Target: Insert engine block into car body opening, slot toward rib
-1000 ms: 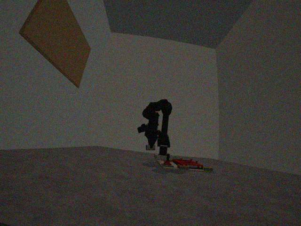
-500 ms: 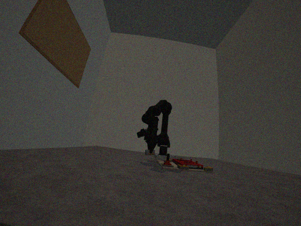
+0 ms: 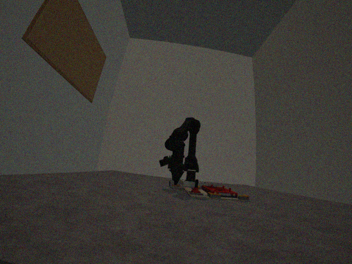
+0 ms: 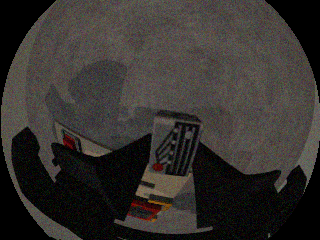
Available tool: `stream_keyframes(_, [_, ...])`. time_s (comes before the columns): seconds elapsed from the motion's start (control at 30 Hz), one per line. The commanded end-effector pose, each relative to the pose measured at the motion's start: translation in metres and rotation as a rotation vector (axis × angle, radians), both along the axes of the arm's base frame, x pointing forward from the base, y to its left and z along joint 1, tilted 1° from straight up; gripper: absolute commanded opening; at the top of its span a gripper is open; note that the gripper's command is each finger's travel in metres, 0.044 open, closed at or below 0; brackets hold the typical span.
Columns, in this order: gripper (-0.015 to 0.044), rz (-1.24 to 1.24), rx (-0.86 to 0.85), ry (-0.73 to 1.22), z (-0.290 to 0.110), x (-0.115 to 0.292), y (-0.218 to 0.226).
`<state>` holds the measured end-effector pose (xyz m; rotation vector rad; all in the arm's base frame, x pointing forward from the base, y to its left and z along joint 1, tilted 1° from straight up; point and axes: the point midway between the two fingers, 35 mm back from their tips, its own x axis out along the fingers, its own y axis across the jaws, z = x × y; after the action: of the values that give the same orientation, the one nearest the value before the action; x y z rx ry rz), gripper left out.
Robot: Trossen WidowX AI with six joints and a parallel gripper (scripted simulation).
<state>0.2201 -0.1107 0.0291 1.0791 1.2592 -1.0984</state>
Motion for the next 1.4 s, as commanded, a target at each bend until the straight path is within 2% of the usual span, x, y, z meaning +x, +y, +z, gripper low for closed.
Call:
stream_keyframes(0.0, [0.0,0.005,0.001,0.005,-0.008,0.0,0.0])
stream_keyframes(0.1, [0.0,0.005,0.001,0.006,-0.011,-0.001,0.0])
stream_keyframes(0.67, [0.044,0.001,0.001,-0.001,-0.005,0.0,0.0])
stream_keyframes(0.87, [0.044,0.003,0.001,0.002,-0.003,0.0,0.0])
stream_keyframes(1.2, [0.044,0.005,0.001,0.005,0.037,0.0,0.001])
stream_keyframes(1.37, [0.044,0.005,0.001,0.005,0.04,0.0,0.001])
